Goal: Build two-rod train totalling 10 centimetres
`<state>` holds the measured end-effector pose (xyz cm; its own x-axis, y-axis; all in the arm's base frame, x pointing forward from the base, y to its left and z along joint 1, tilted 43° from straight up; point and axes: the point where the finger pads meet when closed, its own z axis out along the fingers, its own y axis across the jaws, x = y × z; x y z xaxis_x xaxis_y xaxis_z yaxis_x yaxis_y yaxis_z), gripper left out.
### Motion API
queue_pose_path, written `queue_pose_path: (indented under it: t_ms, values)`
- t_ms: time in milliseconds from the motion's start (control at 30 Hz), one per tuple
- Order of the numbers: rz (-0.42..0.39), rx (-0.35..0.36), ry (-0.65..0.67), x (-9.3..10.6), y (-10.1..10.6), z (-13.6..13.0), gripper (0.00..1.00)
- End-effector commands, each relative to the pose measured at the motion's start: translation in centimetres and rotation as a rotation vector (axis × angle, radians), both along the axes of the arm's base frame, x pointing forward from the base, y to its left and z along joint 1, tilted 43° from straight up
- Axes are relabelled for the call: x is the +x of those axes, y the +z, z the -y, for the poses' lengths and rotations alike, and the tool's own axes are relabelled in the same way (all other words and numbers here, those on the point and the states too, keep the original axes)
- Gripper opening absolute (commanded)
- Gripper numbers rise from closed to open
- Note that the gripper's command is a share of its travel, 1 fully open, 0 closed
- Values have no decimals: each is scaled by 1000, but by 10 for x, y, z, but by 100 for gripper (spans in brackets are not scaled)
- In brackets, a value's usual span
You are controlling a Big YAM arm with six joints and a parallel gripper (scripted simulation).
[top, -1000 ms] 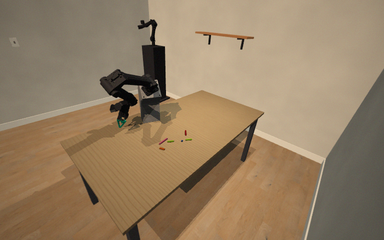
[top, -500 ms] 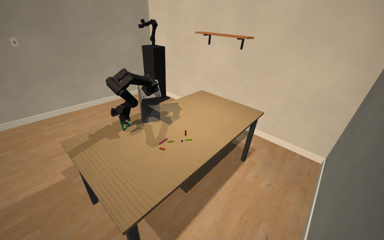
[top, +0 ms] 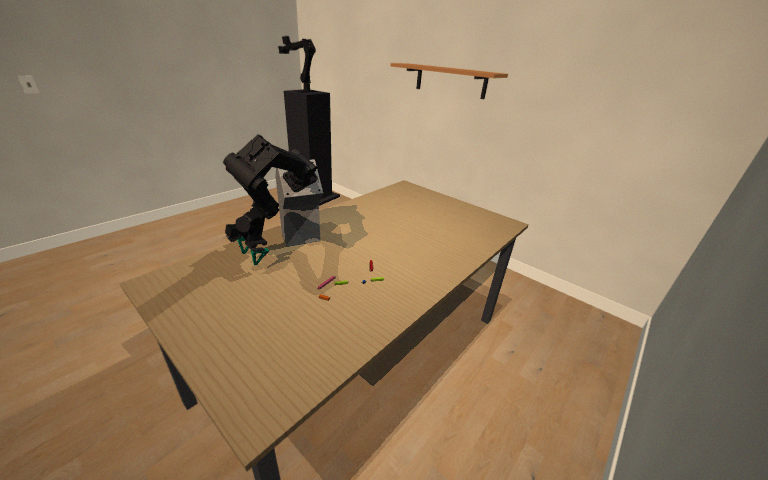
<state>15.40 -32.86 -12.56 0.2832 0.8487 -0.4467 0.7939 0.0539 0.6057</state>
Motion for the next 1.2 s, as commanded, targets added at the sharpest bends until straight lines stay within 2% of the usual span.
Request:
queue_pose_path:
  t_ms: [0,33,67,167,200,300,333,433,467,600,633,733,767,800,933,967,1067,1100,1167]
  values:
    - [-36,-30,50,2,3,-4,100]
    - [-36,-30,50,2,3,-4,100]
    - [-84,-73,116,9,7,-5,100]
    - [-81,-73,118,10,7,-5,100]
    - [-130,-118,187,17,10,-6,100]
    - [-128,-118,189,17,10,-7,100]
    - [-178,-165,260,25,14,-8,100]
    - [-176,-164,261,25,14,-8,100]
    - [-225,-215,335,33,18,-10,100]
    - [-224,-214,336,34,18,-10,100]
    - [-273,-266,411,42,22,-12,100]
    - [-271,-266,413,42,22,-13,100]
    - [-276,-244,408,37,15,-15,100]
    - [-321,-319,490,50,27,-15,100]
    - [-319,-319,492,51,27,-15,100]
    - [-370,-374,569,59,31,-18,100]
    - [-367,-374,571,59,31,-19,100]
    - [-373,-348,565,53,23,-21,100]
    - [-373,-348,565,53,23,-21,100]
